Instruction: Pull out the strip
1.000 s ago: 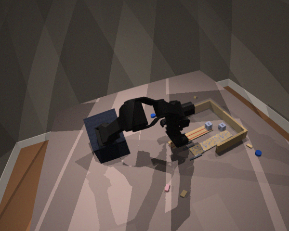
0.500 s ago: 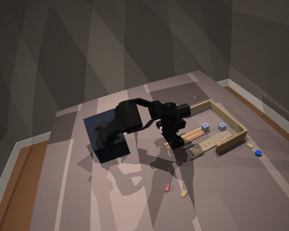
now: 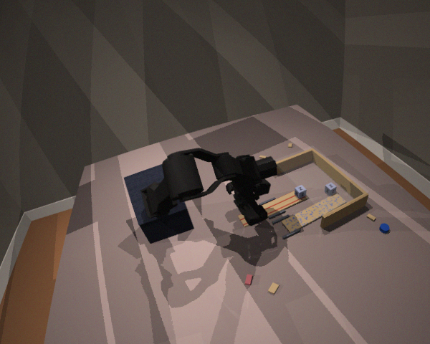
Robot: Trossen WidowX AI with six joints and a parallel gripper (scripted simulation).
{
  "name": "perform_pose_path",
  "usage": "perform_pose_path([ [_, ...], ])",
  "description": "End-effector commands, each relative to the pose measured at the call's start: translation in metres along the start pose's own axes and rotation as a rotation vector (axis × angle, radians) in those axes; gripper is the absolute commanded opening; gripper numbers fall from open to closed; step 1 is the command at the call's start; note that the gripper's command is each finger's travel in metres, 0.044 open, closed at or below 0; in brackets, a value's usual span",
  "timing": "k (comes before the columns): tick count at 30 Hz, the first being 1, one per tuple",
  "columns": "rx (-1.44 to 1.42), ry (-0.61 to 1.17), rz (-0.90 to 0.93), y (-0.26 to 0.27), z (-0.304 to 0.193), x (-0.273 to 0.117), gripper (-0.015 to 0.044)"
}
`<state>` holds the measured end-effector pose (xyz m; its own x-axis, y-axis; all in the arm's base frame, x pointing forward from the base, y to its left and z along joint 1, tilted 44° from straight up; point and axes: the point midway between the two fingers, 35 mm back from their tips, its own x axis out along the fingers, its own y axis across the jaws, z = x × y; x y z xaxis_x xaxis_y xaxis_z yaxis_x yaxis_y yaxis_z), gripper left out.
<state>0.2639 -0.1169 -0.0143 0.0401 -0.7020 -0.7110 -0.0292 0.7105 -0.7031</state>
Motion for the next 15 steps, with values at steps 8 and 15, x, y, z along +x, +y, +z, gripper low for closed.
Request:
perform_pose_path([
  [8, -0.016, 0.023, 0.005, 0.002, -0.023, 0.004, 0.0],
  [15, -0.017, 0.023, 0.005, 0.002, -0.034, 0.003, 0.0],
])
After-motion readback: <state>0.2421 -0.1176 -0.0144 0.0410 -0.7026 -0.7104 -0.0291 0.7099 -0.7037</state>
